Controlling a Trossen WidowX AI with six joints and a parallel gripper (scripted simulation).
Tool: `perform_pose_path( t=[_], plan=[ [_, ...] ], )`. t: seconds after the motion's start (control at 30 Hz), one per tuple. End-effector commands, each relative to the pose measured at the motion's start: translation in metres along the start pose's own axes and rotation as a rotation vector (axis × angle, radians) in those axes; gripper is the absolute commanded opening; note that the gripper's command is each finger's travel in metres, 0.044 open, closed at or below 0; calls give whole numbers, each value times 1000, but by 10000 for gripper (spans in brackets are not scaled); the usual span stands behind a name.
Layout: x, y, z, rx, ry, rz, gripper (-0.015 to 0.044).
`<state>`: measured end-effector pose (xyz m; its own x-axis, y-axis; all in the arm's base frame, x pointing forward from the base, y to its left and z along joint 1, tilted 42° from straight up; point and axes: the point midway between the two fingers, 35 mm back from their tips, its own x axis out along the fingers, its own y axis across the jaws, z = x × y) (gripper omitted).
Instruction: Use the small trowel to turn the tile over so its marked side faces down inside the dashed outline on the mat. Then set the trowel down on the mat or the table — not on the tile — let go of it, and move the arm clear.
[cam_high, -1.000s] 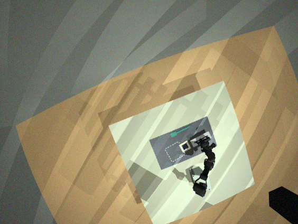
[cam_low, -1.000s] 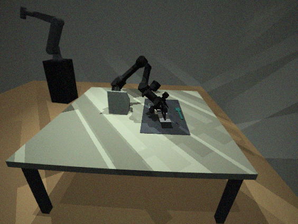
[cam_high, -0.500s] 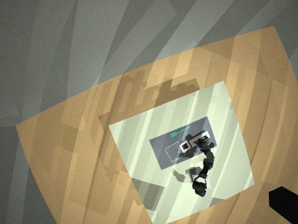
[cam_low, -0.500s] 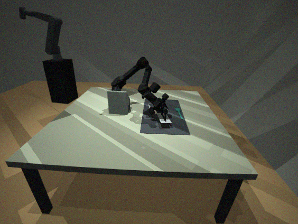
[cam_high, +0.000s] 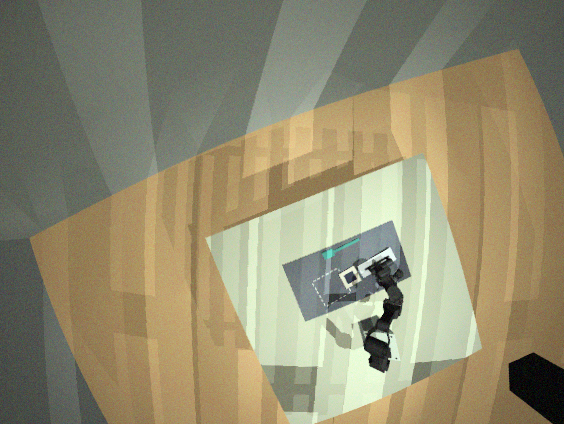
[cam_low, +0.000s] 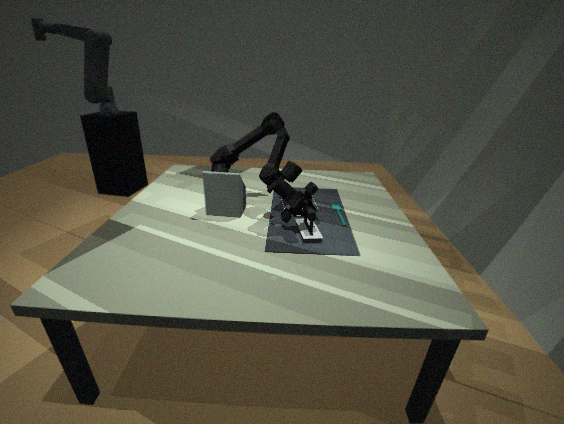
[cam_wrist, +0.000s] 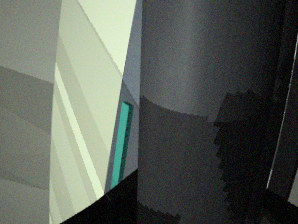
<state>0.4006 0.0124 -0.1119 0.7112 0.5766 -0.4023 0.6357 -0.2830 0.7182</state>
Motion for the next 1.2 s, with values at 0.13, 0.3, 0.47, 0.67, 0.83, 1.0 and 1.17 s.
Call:
perform_pose_path(
  t=[0.13,0.3,0.47,0.67,0.83,1.0,1.17],
  plan=[
    [1,0,-3,0,-9,10,0],
    [1,1,-11,0,-10,9,0],
    [1,2,-19,1,-10,9,0],
    [0,2,-29,1,-9,9,0],
    [-1,3,-37,2,-9,9,0],
    [-1,3,-45,3,-8,9,0],
    [-2,4,-45,17,4,10,0]
  ],
)
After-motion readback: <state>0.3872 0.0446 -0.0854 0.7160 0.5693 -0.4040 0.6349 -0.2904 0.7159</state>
